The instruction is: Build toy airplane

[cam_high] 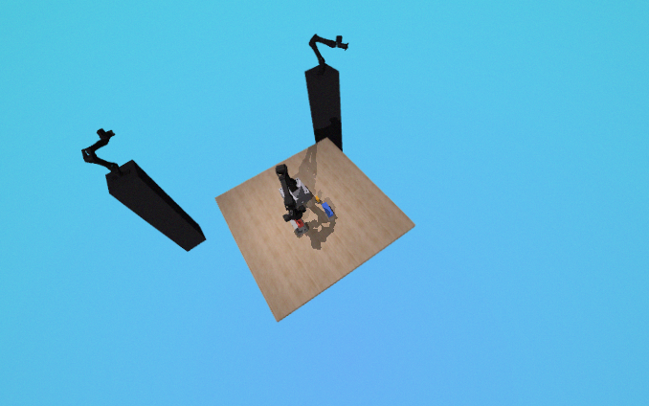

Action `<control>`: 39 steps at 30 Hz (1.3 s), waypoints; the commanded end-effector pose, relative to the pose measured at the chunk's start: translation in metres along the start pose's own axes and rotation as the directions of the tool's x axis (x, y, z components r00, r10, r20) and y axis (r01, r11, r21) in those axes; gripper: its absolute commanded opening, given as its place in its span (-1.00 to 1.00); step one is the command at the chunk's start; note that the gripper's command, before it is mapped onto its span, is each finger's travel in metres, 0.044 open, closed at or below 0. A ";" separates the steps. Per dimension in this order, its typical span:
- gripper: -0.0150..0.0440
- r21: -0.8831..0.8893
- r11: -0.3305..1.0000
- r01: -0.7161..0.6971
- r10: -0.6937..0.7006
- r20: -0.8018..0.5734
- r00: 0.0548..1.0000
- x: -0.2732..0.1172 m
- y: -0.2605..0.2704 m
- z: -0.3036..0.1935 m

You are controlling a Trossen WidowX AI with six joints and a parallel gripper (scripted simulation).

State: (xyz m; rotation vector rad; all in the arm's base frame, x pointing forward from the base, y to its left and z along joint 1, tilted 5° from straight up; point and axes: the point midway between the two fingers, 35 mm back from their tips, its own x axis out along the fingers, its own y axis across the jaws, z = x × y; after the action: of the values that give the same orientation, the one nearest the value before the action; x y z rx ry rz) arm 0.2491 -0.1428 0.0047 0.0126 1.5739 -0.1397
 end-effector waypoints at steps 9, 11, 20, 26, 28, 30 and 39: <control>0.17 -0.006 1.000 0.004 -0.004 -0.004 1.000 0.019 -0.001 0.000; 0.17 -0.006 1.000 0.004 -0.004 -0.004 1.000 0.022 -0.001 0.000; 0.17 -0.006 1.000 0.004 -0.004 -0.004 1.000 0.036 -0.002 -0.001; 0.15 0.000 1.000 -0.001 0.001 -0.003 1.000 0.037 -0.001 -0.001; 0.10 0.000 1.000 -0.001 0.001 -0.003 1.000 0.037 -0.001 -0.001; 0.06 0.000 1.000 -0.001 0.001 -0.003 1.000 0.037 -0.001 -0.001; -0.03 0.000 1.000 -0.001 0.001 -0.003 1.000 0.037 -0.001 -0.001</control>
State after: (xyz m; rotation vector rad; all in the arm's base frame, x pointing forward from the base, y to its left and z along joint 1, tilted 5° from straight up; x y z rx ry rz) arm 0.2474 -0.1464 -0.0325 0.0135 1.5775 -0.1386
